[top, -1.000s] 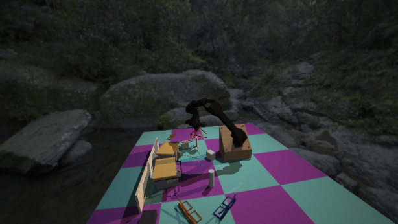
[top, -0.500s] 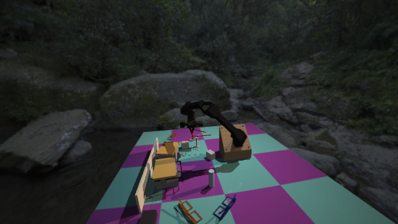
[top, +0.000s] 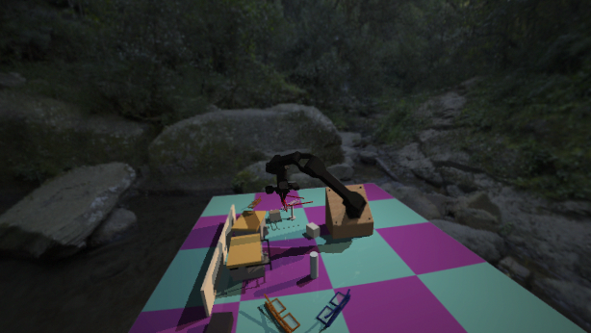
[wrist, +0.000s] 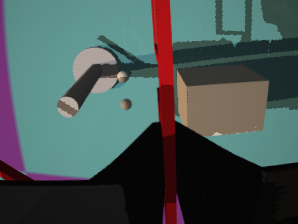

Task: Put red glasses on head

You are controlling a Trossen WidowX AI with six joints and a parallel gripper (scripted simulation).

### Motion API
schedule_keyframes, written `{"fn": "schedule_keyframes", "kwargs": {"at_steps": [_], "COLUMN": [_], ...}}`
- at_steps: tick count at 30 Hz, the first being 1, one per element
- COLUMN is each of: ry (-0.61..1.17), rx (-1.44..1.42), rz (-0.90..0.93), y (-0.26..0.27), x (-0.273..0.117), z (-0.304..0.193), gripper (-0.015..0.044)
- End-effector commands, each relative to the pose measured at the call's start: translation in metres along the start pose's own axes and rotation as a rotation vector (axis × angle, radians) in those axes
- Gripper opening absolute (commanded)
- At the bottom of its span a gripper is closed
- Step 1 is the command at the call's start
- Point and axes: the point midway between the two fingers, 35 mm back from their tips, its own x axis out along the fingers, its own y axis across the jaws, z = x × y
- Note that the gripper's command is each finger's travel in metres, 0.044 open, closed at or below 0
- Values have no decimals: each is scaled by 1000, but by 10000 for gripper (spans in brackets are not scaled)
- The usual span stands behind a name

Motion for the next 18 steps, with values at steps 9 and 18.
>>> {"fn": "schedule_keyframes", "kwargs": {"at_steps": [9, 18], "ry": [-20, -20], "rx": [7, 7], "rz": [11, 11], "y": [2, 0], "x": [50, 50], "z": [4, 7], "gripper": [0, 0]}}
